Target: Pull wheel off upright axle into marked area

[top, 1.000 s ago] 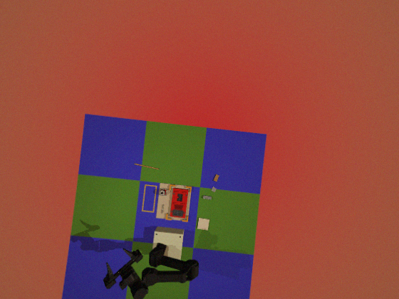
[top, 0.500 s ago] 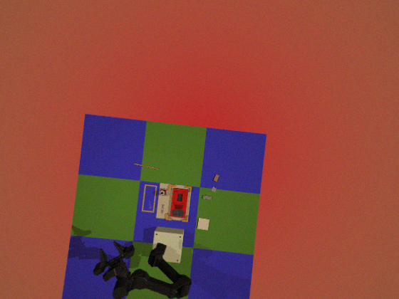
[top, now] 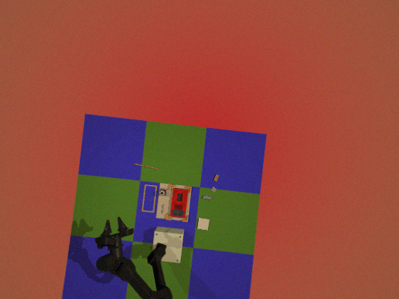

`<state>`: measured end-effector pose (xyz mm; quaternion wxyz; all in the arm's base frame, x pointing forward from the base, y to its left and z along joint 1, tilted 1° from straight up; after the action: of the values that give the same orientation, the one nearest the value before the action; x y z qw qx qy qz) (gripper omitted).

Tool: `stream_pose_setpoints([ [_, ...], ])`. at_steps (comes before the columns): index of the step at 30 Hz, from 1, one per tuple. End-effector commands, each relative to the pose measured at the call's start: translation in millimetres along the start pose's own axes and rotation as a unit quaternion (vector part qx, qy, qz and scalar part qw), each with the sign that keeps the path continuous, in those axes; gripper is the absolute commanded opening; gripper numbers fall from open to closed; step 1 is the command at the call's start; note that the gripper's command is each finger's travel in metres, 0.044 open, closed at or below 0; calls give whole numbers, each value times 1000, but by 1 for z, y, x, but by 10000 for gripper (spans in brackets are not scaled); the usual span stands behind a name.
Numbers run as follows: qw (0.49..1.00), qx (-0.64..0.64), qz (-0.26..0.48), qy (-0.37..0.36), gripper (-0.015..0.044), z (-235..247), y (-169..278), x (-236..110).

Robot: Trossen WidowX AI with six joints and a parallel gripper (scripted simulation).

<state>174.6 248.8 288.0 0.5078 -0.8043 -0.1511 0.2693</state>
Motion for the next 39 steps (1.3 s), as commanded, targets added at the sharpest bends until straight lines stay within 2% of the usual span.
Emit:
stream_pose_setpoints([
  [1,997,-13,76,1,300,-9,18,31],
  [14,950,23,313,0,300,-62,103,101],
  [21,899,67,431,-22,300,-89,151,116],
  [30,797,175,574,-62,300,-128,220,116],
  [33,778,197,593,-69,300,-133,231,114],
  [39,778,197,593,-69,300,-134,230,116],
])
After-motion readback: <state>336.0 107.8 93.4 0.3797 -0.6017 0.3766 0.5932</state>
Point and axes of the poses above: the point midway between the two fingers, 35 mm back from their tips, its own x axis out along the fingers, its own z axis across the jaws, y = z × x, the point moved 3 cm from there along -x, back along the fingers, and after that the axes turned 13 degrees about -x, right-handed, at the moved point
